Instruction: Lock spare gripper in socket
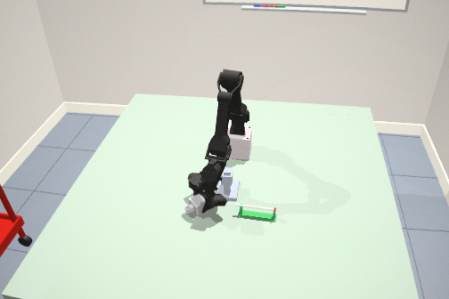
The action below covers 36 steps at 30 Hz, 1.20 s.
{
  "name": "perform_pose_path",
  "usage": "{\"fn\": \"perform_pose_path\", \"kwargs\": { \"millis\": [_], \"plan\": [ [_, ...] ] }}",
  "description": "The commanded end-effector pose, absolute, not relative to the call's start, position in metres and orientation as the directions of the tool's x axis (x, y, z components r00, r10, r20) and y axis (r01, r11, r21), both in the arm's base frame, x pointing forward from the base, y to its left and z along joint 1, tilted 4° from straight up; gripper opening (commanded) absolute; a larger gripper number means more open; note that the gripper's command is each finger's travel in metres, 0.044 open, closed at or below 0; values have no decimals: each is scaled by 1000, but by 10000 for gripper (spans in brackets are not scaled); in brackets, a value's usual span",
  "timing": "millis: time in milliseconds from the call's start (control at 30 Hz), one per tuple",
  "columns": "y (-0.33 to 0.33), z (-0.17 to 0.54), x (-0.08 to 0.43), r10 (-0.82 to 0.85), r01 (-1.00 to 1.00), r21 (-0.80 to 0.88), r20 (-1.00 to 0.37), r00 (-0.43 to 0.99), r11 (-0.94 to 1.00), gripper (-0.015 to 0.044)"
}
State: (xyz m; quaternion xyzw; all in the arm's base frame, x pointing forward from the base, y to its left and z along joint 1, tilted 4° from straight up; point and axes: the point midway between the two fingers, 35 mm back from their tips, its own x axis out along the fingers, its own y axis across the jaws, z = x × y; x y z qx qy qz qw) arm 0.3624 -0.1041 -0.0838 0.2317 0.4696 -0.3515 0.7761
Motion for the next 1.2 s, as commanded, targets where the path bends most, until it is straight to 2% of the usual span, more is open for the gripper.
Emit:
{"fn": "perform_pose_path", "kwargs": {
  "millis": [0,133,433,1167],
  "plan": [
    [-105,-84,362,-332,767,29,-891,311,641,263],
    [-104,-84,362,-332,767,29,-891,311,641,236],
    [-106,-62,366,-332,767,29,-890,312,641,0],
    [-111,34,364,-332,767,29,-890,312,641,0]
  ]
}}
